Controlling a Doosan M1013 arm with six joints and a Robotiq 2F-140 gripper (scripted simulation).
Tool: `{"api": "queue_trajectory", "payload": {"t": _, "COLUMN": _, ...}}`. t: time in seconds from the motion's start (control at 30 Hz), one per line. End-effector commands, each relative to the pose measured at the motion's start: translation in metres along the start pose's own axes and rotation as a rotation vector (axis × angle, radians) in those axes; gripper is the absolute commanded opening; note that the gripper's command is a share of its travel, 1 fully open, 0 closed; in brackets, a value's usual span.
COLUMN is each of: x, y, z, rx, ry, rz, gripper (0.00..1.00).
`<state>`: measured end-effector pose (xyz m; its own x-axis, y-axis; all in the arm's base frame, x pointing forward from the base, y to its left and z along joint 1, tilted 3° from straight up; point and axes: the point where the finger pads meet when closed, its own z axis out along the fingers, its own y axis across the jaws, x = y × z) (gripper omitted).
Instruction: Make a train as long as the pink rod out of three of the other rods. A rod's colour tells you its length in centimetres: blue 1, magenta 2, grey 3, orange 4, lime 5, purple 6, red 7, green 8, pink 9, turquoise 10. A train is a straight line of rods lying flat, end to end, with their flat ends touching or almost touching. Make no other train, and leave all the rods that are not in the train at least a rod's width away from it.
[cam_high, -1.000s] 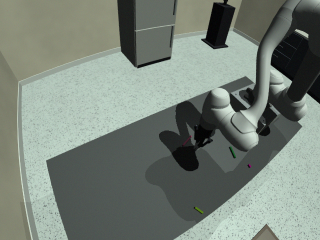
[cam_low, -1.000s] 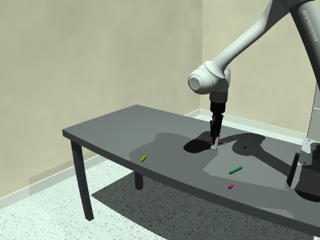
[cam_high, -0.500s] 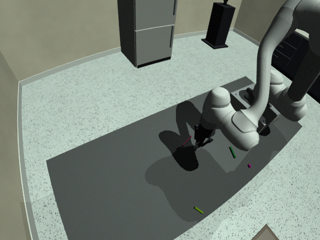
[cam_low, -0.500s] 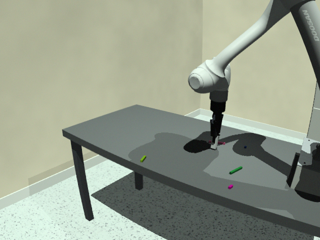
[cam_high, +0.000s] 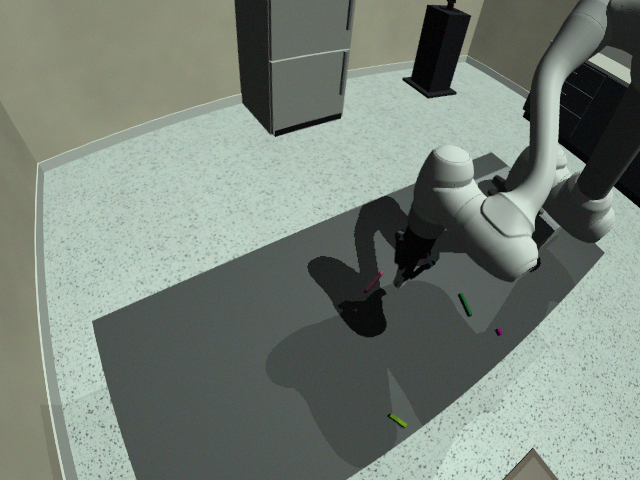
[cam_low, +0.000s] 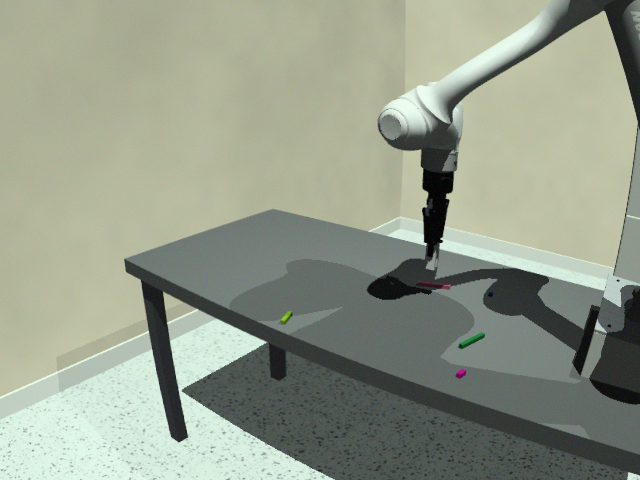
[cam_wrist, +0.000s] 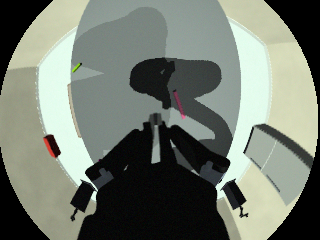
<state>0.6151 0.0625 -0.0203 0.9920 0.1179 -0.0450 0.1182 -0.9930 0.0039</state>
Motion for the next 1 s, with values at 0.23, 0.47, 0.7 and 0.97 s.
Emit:
{"api": "queue_trajectory", "payload": {"t": 0.23, "x": -0.001, "y": -0.002, "z": -0.017, "rx": 0.003, "ry": -0.003, "rz": 0.002, "gripper": 0.12}}
{"api": "queue_trajectory", "payload": {"t": 0.47, "x": -0.002, "y": -0.001, "z": -0.017, "rx": 0.003, "ry": -0.003, "rz": -0.009, "gripper": 0.12}}
{"api": "queue_trajectory", "payload": {"t": 0.7, "x": -0.024, "y": 0.025, "z": -0.019, "rx": 0.004, "ry": -0.002, "rz": -0.258, "gripper": 0.12}}
{"api": "queue_trajectory", "payload": {"t": 0.97, "x": -0.047, "y": 0.049, "z": -0.02, "rx": 0.004, "ry": -0.002, "rz": -0.509, "gripper": 0.12}}
